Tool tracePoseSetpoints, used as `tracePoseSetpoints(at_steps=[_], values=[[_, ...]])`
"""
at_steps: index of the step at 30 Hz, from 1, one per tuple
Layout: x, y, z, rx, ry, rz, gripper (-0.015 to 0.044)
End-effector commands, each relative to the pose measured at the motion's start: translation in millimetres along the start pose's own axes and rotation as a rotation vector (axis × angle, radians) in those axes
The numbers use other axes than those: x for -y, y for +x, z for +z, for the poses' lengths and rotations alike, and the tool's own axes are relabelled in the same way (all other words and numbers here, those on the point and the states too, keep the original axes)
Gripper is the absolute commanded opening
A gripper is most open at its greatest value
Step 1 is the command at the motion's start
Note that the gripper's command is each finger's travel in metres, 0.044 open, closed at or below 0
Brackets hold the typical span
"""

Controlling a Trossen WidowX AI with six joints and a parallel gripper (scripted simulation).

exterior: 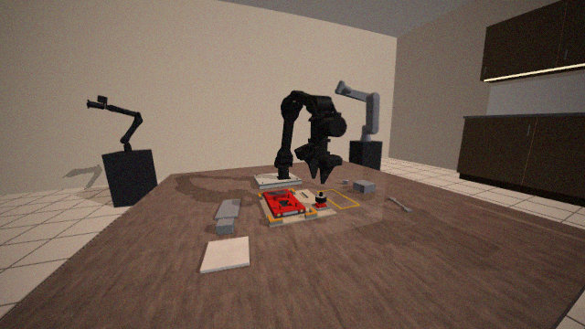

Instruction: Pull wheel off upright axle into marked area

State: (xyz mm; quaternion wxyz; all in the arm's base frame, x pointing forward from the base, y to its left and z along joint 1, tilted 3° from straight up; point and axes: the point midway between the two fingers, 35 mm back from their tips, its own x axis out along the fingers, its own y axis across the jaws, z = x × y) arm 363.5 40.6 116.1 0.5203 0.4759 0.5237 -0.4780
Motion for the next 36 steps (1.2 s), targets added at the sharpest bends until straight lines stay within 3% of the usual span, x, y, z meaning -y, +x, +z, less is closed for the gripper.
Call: tracePoseSetpoints(at_steps=[1,9,21,26,29,36], values=[[-0.7,-5.2,-3.8,-0.012,0.019,0.001,0.03],[-4.3,0.0,-10.5,-0.013,0.019,0.001,0.03],[-3.4,60.6,-11.8,-0.013,0.019,0.001,0.03],[-1.7,69.6,-12.1,-0.013,0.019,0.001,0.03],[-1.3,67.6,-11.0,-0.007,0.013,-0.007,0.0221],[-1.3,67.6,-11.0,-0.007,0.013,-0.007,0.0175]])
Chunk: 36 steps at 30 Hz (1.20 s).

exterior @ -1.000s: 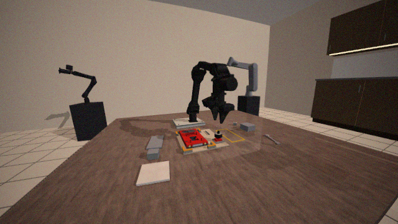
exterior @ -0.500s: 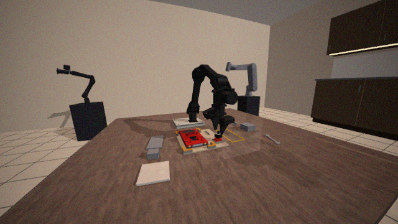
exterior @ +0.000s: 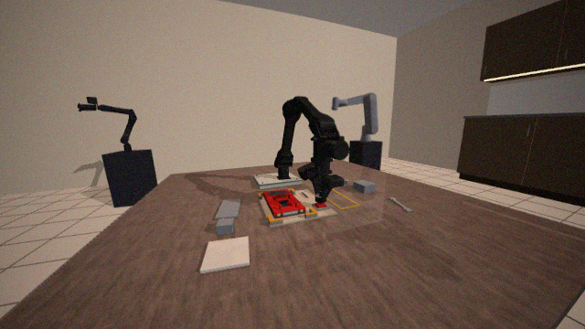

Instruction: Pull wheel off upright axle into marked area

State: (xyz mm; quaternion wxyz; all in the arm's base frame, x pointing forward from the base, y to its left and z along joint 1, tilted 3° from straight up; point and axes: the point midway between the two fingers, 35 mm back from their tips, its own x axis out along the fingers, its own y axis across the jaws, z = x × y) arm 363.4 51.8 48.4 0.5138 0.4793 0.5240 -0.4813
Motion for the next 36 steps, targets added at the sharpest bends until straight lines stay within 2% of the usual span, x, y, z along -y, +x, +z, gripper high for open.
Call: tracePoseSetpoints(at_steps=[1,2,8,36], values=[[0.0,-0.1,0.0,0.0,0.0,0.0,0.0168],[0.0,-0.1,0.0,0.0,0.0,0.0,0.0161],[-0.1,-1.3,0.0,0.0,0.0,0.0,0.0004],[-0.4,-10.5,0.1,-0.002,0.002,0.002,0.0]])
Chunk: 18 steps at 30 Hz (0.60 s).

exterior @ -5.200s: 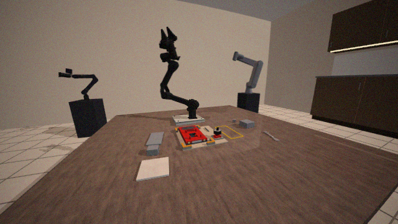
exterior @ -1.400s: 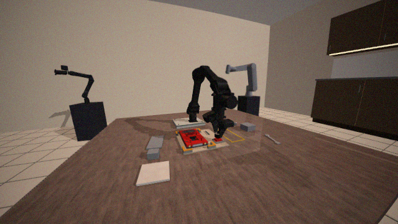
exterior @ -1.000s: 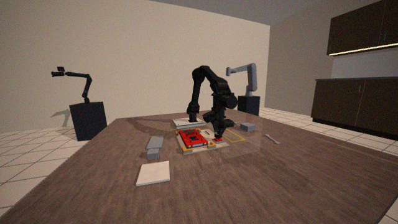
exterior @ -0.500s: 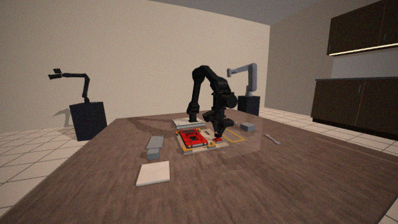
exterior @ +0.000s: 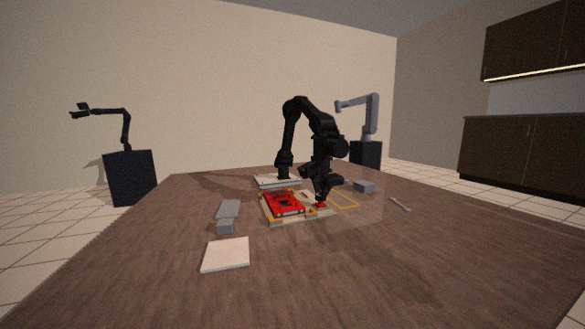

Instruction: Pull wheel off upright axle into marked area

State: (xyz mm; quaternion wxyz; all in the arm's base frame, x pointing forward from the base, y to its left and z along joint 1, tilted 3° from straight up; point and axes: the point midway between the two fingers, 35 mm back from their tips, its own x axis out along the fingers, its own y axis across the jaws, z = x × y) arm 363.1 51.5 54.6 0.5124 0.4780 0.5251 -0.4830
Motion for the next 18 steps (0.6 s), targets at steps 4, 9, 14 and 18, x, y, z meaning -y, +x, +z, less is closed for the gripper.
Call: tracePoseSetpoints(at_steps=[4,9,14,18], values=[[-0.9,-5.5,-0.2,-0.002,0.001,0.008,0.0],[-0.9,-7.2,-0.2,-0.002,0.001,0.008,0.0],[-0.9,-8.8,-0.2,-0.003,0.001,0.008,0.0],[-0.9,-10.2,-0.2,-0.003,0.002,0.009,0.0]])
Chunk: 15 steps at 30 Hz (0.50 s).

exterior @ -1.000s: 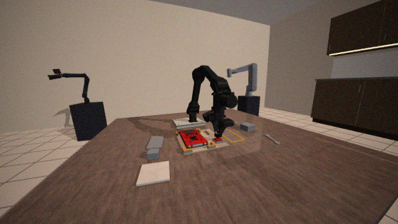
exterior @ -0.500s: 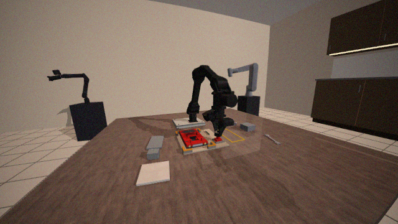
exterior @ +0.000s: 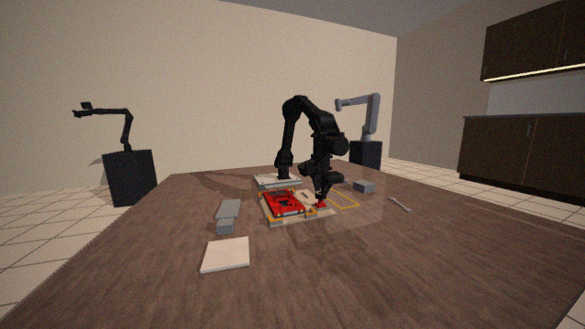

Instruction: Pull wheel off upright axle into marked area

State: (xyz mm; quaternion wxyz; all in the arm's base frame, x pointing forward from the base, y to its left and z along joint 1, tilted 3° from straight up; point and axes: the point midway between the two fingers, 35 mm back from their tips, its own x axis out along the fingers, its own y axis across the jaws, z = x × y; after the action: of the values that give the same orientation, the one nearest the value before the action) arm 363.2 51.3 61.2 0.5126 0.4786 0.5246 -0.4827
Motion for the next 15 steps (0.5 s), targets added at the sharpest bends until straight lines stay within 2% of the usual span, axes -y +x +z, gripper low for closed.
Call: tracePoseSetpoints(at_steps=[1,15], values=[[-0.9,-3.9,-0.3,-0.003,0.001,0.007,0.0],[-0.9,-8.5,-0.3,-0.004,0.002,0.008,0.0]])
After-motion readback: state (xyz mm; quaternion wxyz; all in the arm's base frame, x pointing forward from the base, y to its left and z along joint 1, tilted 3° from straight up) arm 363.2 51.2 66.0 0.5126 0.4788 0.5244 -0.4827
